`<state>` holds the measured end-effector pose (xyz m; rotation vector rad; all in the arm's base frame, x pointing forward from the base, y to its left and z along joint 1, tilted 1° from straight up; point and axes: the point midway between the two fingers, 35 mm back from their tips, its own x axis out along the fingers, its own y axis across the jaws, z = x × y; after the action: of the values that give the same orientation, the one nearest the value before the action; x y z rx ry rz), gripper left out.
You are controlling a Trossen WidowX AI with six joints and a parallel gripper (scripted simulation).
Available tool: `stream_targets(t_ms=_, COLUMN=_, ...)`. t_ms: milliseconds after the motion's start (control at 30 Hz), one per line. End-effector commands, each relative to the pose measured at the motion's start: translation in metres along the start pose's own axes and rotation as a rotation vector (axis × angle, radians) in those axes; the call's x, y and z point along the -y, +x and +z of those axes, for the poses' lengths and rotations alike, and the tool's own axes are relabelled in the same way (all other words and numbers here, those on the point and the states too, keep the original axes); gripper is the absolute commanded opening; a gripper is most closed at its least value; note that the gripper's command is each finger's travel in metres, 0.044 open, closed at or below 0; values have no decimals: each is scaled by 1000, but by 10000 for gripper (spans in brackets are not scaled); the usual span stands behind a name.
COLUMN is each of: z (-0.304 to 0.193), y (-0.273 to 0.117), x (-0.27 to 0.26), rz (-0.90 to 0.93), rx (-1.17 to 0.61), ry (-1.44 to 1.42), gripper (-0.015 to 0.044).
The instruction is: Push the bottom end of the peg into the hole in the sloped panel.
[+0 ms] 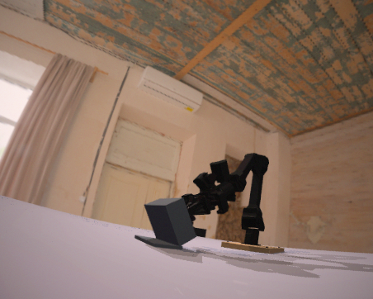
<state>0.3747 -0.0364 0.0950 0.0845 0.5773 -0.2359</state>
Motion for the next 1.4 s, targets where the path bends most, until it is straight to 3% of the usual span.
stream_targets(t_ms=0, z=0, y=0, x=0, rz=0, rx=0, ry=0, gripper=53)
stream_targets(t_ms=500, z=0, y=-2, x=0, rz=0, rx=0, ry=0, gripper=440)
stream_targets(t_ms=1367, z=4, y=-28, x=-2, rz=2, rx=3, ry=-1, gripper=440)
